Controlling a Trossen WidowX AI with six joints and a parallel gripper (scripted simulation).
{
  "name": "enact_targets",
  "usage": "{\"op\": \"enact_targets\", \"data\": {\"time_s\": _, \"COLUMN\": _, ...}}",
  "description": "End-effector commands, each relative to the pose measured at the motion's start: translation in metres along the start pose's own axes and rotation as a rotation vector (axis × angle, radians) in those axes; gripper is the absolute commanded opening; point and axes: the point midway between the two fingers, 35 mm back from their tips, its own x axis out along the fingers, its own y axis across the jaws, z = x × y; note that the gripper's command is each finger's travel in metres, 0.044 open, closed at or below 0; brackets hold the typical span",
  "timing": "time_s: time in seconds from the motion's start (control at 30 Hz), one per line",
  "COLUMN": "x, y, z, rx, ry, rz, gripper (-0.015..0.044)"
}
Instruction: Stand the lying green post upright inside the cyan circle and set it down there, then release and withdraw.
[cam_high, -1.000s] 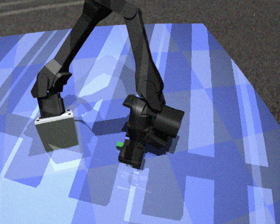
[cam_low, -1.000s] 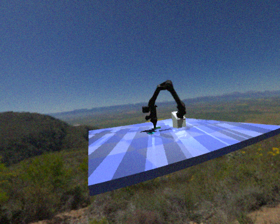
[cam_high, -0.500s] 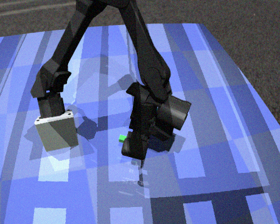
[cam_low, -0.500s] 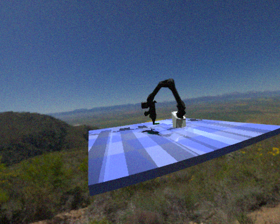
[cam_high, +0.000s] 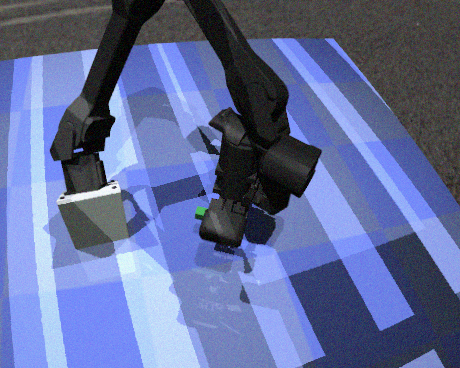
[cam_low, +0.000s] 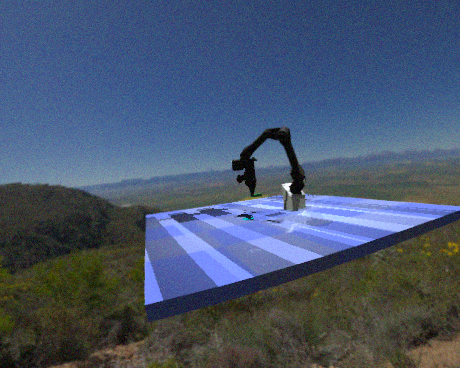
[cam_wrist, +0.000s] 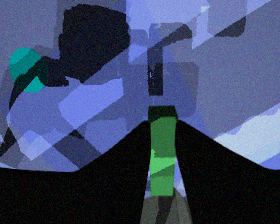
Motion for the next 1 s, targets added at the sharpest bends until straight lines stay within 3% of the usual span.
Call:
{"op": "enact_targets", "data": {"time_s": 0.0, "x": -0.016, "y": 0.0, "z": -0.001, "rx": -0.008, "ry": -0.002, "rz": -0.004, "gripper": 0.0023}}
{"op": "enact_targets", "data": {"time_s": 0.97, "x": -0.036, "y": 0.059, "z": 0.02, "rx": -0.037, "ry": -0.01, "rz": -0.012, "gripper": 0.0023}}
